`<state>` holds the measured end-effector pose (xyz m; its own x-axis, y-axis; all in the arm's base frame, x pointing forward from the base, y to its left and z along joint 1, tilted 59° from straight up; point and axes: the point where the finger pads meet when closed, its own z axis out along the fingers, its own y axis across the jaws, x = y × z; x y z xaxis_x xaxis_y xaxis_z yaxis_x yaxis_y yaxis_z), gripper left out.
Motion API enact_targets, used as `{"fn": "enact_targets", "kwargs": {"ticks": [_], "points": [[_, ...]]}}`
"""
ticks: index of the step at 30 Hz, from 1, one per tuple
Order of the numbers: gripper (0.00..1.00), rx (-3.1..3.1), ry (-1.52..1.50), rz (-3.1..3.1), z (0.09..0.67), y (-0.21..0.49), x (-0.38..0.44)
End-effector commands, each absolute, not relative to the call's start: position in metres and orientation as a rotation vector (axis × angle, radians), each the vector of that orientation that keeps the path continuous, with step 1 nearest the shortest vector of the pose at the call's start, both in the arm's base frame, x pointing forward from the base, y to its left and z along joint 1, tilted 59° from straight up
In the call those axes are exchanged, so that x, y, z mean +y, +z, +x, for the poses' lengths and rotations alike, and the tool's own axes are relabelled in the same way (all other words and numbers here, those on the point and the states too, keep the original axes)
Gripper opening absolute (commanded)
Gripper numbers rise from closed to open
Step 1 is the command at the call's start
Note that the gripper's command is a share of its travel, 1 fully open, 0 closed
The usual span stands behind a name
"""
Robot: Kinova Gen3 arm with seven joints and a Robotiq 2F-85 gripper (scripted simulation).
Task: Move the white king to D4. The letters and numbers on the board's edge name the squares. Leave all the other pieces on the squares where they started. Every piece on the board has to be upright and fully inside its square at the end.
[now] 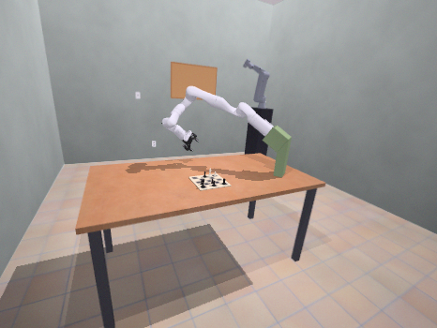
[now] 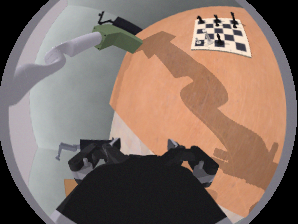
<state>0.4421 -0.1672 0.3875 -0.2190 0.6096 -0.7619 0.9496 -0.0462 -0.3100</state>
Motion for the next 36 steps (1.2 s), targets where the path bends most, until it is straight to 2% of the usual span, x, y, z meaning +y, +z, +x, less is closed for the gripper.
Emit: {"fn": "enact_targets", "kwargs": {"ticks": [1,15,17,28,36], "points": [[1.00,1.866,-1.074,1.675,0.442,0.390,-0.171],[1.00,2.173,-0.331,1.684,0.493,0.324,-0.144],[1.00,2.173,-0.331,1.684,0.493,0.324,-0.144],[1.00,2.286,0.171,1.624,0.525,0.284,-0.126],[1.00,2.309,0.338,1.593,0.536,0.270,-0.121]]}}
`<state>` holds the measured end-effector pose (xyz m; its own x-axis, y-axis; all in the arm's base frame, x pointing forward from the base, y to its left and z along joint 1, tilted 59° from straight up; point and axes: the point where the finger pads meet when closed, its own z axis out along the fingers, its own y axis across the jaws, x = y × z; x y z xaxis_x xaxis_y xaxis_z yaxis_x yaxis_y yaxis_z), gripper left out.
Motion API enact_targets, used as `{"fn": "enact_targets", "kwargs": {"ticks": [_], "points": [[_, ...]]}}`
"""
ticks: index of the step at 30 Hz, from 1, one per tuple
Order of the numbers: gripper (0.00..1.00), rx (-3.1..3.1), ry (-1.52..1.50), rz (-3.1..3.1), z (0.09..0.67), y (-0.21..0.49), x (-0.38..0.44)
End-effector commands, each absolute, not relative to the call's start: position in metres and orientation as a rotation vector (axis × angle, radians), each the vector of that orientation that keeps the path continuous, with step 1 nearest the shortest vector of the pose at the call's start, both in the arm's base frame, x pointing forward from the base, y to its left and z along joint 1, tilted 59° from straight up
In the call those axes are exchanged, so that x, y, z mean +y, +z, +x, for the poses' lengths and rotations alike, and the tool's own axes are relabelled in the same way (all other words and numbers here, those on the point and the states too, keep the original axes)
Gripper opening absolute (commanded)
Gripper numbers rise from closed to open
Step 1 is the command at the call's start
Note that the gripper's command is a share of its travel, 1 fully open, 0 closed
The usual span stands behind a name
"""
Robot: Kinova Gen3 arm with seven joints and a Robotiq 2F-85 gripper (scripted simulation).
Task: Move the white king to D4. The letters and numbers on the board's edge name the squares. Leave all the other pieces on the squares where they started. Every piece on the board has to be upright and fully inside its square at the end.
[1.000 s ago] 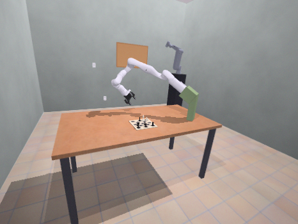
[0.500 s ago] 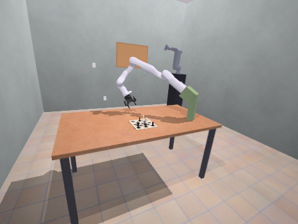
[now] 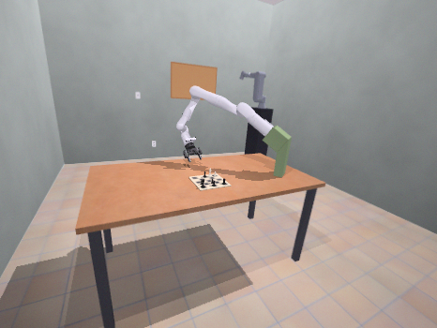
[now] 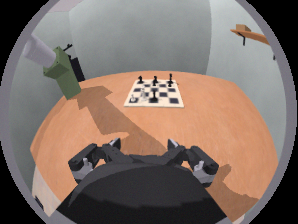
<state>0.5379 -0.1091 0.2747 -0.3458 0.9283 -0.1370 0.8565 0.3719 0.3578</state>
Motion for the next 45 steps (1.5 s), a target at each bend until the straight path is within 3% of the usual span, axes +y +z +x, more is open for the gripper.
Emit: {"fn": "enact_targets", "kwargs": {"ticks": [1,13,45], "points": [[1.00,2.310,0.361,1.589,0.538,0.268,-0.120],[1.00,2.328,0.533,1.550,0.548,0.254,-0.114],[1.00,2.326,0.565,1.543,0.551,0.252,-0.114]]}}
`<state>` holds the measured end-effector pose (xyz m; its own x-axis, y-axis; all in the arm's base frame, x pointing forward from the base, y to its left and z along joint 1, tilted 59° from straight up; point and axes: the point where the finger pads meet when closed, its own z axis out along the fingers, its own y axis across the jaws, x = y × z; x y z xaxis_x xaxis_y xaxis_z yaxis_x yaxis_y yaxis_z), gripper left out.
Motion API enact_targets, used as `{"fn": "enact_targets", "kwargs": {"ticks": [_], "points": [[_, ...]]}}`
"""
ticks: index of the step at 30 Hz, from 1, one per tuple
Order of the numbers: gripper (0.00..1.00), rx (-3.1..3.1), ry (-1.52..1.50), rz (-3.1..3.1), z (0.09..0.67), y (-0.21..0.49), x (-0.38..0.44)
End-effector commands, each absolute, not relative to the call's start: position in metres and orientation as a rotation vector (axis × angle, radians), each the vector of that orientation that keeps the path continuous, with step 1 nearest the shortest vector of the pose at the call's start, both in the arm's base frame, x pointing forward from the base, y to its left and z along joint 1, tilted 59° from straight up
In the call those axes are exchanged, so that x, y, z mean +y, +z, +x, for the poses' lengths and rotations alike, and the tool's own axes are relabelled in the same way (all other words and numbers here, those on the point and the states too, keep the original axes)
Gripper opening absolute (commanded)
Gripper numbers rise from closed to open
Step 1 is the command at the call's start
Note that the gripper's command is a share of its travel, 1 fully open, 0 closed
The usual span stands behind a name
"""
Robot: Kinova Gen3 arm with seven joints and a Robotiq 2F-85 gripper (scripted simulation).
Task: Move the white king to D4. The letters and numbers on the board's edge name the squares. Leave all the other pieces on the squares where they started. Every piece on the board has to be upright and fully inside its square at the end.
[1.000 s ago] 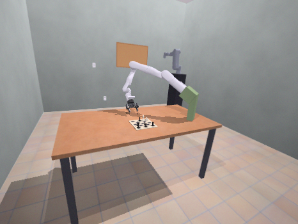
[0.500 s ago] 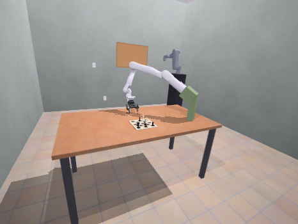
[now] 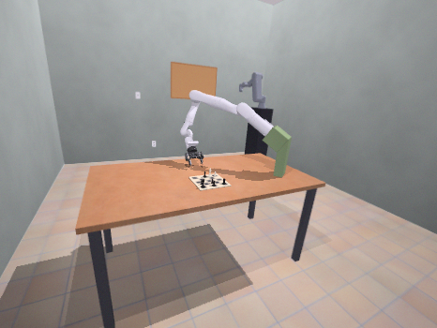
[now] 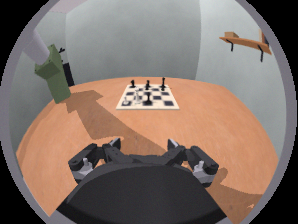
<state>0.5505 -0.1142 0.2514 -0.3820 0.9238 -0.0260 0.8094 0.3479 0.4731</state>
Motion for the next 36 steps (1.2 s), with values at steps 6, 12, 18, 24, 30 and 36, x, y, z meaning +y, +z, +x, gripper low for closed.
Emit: {"fn": "enact_targets", "kwargs": {"ticks": [6,12,18,24,30,36], "points": [[1.00,2.326,0.565,1.543,0.551,0.252,-0.114],[1.00,2.326,0.565,1.543,0.551,0.252,-0.114],[1.00,2.326,0.565,1.543,0.551,0.252,-0.114],[1.00,2.326,0.565,1.543,0.551,0.252,-0.114],[1.00,2.326,0.565,1.543,0.550,0.252,-0.113],[1.00,2.326,0.564,1.543,0.539,0.262,-0.102]]}}
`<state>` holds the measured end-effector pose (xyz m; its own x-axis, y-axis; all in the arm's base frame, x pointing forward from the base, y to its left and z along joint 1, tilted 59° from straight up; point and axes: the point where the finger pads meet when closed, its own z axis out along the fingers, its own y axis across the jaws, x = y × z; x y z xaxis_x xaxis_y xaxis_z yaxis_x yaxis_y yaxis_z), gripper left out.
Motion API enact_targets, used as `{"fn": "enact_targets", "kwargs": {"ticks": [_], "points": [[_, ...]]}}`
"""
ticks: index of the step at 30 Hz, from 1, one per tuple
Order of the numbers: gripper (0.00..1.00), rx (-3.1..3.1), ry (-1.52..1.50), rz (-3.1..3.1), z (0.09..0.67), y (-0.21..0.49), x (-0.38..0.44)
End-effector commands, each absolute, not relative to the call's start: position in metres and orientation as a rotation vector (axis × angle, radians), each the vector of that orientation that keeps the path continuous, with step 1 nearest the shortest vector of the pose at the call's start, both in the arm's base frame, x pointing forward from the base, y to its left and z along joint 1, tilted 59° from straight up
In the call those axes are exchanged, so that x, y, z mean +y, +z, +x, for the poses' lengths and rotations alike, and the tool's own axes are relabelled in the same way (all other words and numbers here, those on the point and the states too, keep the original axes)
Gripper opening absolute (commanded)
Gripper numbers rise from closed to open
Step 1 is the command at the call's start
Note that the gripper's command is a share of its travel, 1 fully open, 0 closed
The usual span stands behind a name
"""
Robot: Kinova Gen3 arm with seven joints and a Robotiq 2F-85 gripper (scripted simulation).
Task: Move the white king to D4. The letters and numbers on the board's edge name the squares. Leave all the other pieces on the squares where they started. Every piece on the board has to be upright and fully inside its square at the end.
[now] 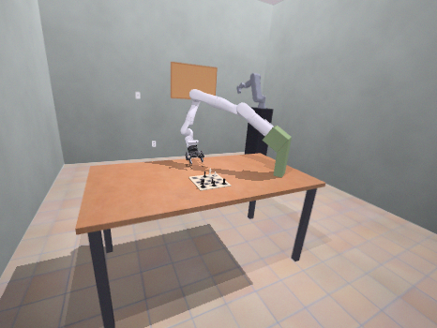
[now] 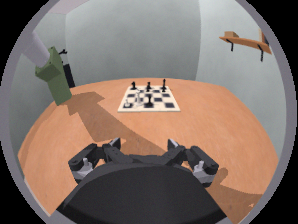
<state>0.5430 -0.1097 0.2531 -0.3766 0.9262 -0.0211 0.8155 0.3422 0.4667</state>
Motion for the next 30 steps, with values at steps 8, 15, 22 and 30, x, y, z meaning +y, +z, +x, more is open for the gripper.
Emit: {"fn": "enact_targets", "kwargs": {"ticks": [8,15,22,30], "points": [[1.00,2.326,0.564,1.543,0.515,0.282,-0.078],[1.00,2.326,0.564,1.543,0.497,0.298,-0.060],[1.00,2.330,0.562,1.549,0.496,0.295,-0.061],[1.00,2.360,0.537,1.535,0.493,0.289,-0.057]]}}
